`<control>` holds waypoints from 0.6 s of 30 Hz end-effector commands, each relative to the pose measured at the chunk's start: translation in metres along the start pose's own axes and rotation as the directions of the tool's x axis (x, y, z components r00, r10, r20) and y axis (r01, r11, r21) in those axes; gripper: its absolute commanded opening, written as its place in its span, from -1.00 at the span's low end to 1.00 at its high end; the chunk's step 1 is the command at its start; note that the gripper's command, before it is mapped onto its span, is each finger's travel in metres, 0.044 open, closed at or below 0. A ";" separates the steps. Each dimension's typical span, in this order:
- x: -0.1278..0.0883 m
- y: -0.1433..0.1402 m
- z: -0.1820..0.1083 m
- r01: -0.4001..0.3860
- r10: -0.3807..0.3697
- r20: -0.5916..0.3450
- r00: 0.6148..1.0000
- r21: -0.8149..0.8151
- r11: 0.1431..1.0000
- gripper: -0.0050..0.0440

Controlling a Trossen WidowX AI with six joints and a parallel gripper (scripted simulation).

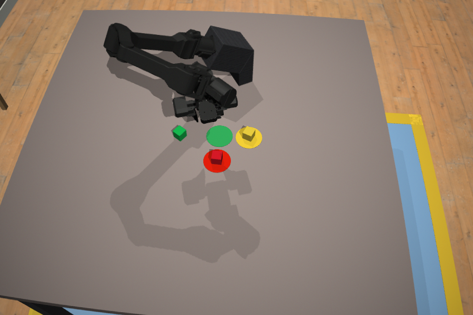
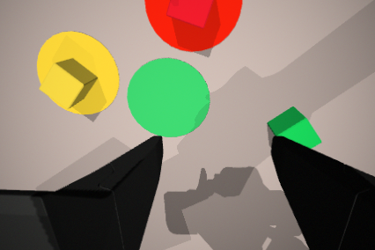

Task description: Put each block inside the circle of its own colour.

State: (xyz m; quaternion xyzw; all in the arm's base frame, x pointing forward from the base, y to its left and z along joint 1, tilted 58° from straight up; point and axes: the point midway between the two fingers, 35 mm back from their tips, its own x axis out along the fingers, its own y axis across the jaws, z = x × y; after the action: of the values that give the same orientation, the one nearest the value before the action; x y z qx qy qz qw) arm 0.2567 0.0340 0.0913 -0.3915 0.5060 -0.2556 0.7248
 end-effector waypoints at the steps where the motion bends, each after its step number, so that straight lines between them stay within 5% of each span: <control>1: 0.000 -0.024 -0.008 -0.013 0.015 0.013 1.000 -0.124 0.992 0.29; 8: 0.001 -0.048 -0.021 -0.006 0.009 0.013 1.000 -0.276 0.961 0.29; 18: 0.005 -0.087 -0.052 0.011 -0.006 0.010 1.000 -0.595 0.804 0.29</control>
State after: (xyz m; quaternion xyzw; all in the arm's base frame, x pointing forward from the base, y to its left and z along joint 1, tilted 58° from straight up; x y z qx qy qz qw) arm 0.2200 -0.0259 0.1444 -0.5731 0.5559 -0.1180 0.5904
